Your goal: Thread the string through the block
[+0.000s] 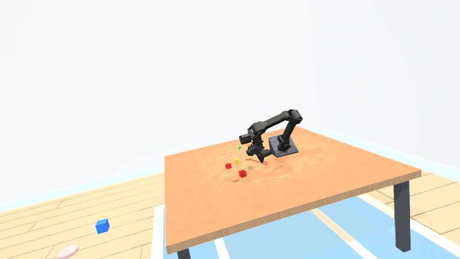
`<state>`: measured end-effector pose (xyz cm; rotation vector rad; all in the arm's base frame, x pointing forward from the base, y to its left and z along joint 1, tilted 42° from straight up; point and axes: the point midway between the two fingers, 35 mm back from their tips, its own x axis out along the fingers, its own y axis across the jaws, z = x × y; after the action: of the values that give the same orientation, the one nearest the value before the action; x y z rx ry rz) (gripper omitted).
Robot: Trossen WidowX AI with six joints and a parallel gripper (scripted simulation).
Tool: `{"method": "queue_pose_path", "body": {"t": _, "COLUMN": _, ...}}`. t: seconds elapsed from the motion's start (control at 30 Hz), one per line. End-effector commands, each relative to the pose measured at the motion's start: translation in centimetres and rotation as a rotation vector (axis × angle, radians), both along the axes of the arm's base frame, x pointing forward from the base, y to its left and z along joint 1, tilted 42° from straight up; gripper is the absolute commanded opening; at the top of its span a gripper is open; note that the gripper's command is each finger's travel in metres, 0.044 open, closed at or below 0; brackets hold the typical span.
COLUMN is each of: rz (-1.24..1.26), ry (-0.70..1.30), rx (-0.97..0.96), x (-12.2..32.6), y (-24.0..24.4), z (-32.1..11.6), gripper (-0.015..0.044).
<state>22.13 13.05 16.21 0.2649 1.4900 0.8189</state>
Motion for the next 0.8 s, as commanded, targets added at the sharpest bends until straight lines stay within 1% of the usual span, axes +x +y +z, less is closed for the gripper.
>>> {"method": "queue_pose_path", "body": {"t": 0.0, "rz": -0.107, "ry": 0.087, "rx": -0.025, "x": 0.5, "y": -0.5, "z": -0.3, "gripper": 0.0}}
{"method": "queue_pose_path", "body": {"t": 0.77, "rz": -0.591, "ry": 0.514, "rx": -0.139, "x": 2.1, "y": -2.4, "z": -2.1, "gripper": 0.0}}
